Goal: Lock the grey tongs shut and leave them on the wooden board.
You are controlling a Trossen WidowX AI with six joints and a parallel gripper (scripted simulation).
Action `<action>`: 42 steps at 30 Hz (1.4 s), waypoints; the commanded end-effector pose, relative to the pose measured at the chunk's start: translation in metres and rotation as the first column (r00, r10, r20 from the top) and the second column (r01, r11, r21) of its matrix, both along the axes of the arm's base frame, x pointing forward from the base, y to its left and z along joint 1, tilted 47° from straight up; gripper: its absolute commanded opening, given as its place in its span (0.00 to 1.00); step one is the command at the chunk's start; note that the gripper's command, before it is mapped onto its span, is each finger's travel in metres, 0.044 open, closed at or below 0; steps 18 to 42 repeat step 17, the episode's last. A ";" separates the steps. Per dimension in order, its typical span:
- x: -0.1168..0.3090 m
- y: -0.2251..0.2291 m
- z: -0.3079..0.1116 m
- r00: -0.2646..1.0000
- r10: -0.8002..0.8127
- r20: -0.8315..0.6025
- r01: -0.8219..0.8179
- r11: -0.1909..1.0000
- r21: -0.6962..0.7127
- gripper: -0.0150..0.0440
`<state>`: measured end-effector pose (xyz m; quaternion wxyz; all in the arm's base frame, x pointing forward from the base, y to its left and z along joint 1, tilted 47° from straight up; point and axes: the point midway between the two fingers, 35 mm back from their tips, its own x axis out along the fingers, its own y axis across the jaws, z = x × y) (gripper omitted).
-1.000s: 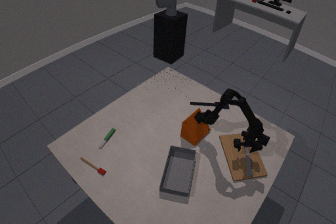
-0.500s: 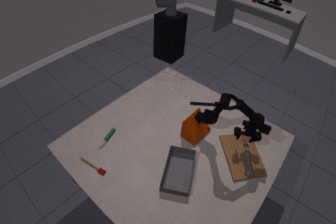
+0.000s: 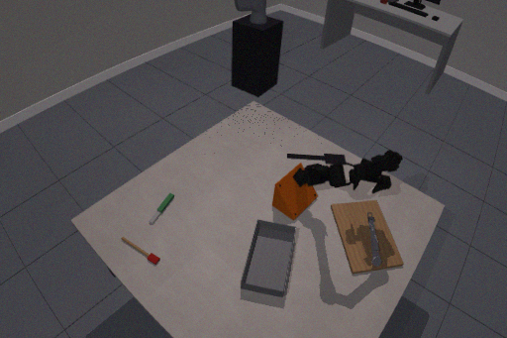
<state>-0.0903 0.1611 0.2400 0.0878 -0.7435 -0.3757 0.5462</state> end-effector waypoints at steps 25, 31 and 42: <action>-0.004 -0.046 0.038 0.945 0.205 -0.255 -0.174 0.975 0.138 1.00; -0.004 -0.046 0.038 0.945 0.205 -0.255 -0.174 0.975 0.138 1.00; -0.004 -0.046 0.038 0.945 0.205 -0.255 -0.174 0.975 0.138 1.00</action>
